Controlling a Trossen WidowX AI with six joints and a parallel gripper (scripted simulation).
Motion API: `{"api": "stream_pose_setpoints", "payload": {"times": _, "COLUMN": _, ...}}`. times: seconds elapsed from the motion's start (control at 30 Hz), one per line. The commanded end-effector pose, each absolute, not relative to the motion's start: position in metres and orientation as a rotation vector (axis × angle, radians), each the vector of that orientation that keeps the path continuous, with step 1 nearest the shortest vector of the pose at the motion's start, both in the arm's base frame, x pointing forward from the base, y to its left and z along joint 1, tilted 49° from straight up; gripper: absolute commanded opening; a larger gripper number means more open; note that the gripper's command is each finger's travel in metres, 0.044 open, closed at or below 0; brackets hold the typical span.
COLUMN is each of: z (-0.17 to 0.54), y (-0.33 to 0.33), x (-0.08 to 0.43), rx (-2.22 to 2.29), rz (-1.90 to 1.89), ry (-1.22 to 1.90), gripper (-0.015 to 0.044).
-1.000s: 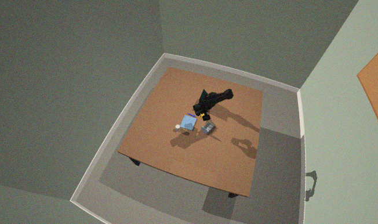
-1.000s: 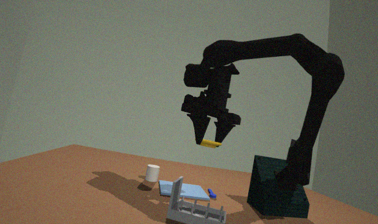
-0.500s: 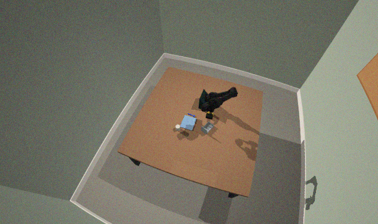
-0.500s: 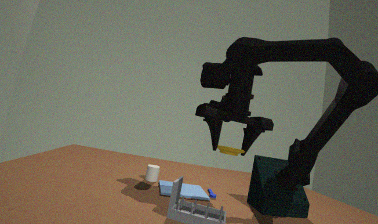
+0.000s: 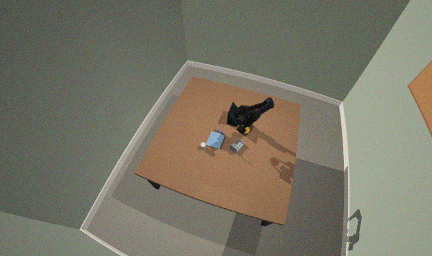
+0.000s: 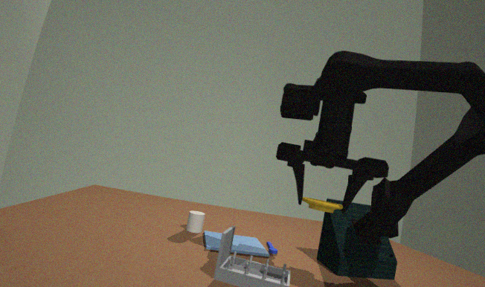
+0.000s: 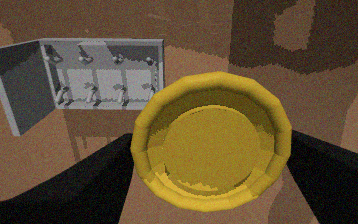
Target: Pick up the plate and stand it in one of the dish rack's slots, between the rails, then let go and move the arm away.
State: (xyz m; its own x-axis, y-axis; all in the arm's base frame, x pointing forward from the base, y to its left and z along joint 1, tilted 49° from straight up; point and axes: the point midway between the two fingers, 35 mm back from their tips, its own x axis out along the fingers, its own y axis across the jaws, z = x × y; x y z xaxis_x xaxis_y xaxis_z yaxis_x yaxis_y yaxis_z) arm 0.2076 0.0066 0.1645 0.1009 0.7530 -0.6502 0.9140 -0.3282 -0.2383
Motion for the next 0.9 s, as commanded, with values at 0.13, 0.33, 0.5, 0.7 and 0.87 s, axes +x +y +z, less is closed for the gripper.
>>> {"api": "stream_pose_setpoints", "payload": {"times": 0.13, "z": 0.163, "y": 0.011, "x": 0.203, "rx": 2.155, "rz": -1.090, "ry": 1.669, "gripper": 0.0000}}
{"api": "stream_pose_setpoints", "payload": {"times": 0.33, "z": 0.144, "y": 0.018, "x": 0.194, "rx": 1.963, "rz": -1.146, "ry": 1.664, "gripper": 0.0000}}
{"api": "stream_pose_setpoints", "payload": {"times": 0.5, "z": 0.129, "y": 0.021, "x": 0.188, "rx": 1.807, "rz": -1.180, "ry": 1.643, "gripper": 0.0000}}
{"api": "stream_pose_setpoints", "payload": {"times": 0.7, "z": 0.112, "y": 0.023, "x": 0.182, "rx": 1.632, "rz": -1.204, "ry": 1.597, "gripper": 0.0000}}
{"api": "stream_pose_setpoints", "payload": {"times": 0.87, "z": 0.100, "y": 0.023, "x": 0.180, "rx": 1.498, "rz": -1.210, "ry": 1.547, "gripper": 0.0000}}
